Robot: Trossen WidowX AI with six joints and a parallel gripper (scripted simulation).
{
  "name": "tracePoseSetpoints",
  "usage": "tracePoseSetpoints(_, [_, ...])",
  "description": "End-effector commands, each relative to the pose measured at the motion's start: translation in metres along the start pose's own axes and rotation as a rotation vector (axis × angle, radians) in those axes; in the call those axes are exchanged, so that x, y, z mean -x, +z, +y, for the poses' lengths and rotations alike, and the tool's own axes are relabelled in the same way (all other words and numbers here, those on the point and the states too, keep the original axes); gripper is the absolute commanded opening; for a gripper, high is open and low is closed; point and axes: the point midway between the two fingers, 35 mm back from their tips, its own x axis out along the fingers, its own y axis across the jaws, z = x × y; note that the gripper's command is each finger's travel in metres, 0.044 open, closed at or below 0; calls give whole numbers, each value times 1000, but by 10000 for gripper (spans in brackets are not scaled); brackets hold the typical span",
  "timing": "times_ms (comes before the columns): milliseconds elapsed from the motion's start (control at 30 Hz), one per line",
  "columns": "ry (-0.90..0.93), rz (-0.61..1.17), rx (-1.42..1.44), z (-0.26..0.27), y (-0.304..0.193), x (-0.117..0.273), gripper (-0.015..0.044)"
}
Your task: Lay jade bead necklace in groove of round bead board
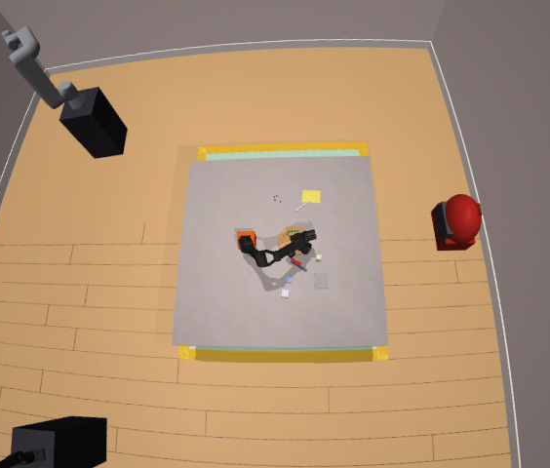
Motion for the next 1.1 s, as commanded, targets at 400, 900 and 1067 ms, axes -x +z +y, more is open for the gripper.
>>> tracePoseSetpoints(400, [3,-4,-7,1,2,2,440])
tracePoseSetpoints(900, [5,-2,-139,6,-10,34,151])
tracePoseSetpoints(1067, [4,-2,-139,6,-10,19,120])
